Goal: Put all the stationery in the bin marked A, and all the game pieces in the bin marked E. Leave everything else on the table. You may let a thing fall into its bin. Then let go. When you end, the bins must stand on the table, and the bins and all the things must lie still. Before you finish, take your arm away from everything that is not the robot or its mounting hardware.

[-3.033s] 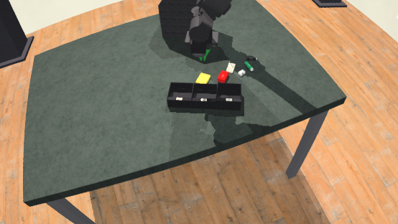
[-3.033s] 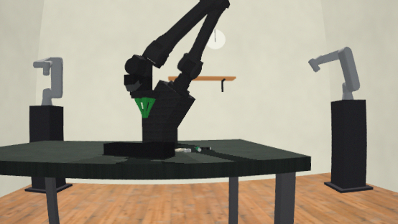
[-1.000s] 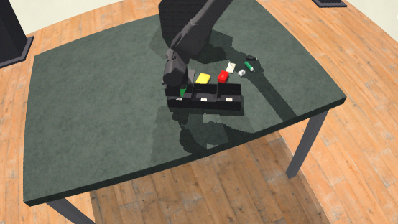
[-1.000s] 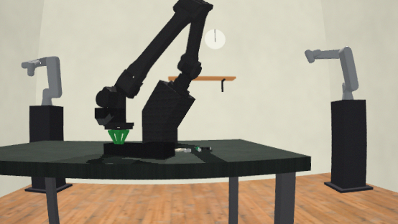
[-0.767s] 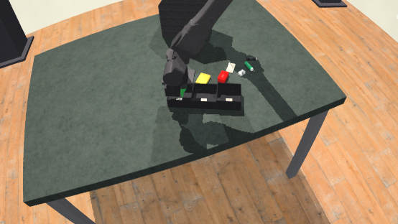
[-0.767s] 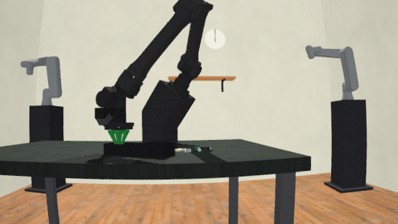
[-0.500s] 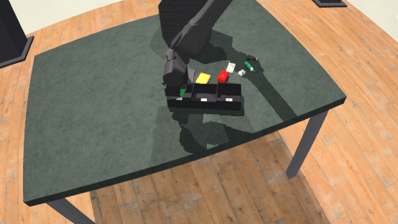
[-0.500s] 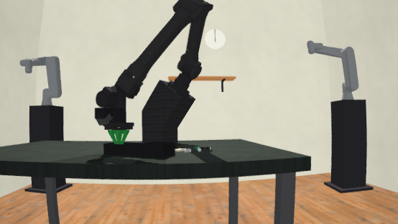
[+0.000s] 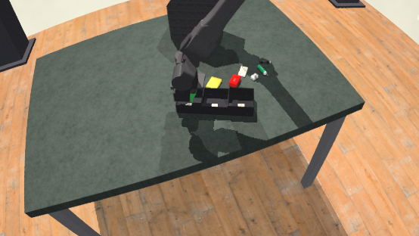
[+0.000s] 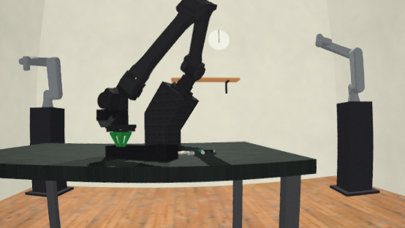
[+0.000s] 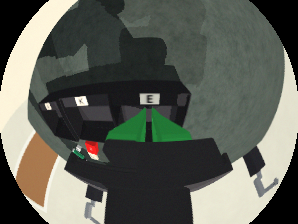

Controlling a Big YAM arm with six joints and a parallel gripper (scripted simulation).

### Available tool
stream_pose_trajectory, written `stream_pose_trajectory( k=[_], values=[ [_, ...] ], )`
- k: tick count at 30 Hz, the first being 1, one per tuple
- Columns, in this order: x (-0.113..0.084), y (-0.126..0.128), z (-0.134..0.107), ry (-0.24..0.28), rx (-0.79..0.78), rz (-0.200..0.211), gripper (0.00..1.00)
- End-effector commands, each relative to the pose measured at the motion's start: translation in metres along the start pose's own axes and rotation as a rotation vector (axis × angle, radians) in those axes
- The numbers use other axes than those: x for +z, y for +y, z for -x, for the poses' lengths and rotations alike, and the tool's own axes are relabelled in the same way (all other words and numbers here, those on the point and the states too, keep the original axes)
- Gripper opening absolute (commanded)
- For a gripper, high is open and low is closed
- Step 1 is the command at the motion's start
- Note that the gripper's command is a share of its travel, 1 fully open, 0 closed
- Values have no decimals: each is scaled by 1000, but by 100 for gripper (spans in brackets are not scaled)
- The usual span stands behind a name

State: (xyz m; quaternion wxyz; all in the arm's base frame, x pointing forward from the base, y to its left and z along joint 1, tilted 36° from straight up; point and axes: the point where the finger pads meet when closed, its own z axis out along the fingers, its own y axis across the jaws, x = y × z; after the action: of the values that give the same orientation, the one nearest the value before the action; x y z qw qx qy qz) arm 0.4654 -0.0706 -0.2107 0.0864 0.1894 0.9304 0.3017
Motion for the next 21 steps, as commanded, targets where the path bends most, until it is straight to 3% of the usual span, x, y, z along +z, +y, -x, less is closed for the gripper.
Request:
stream_pose_trajectory(
  k=[1,3,4,6,18,21],
  values=[
    [-17,-5,11,-38,2,-3,8],
    [-17,-5,11,-38,2,-3,8],
    [-8,-1,10,-24,-4,-1,8],
    [-21,-4,9,-32,2,-3,8],
    [-37,-4,9,-32,2,-2,8],
    [-31,-6,2,-15,8,-2,8]
  ],
)
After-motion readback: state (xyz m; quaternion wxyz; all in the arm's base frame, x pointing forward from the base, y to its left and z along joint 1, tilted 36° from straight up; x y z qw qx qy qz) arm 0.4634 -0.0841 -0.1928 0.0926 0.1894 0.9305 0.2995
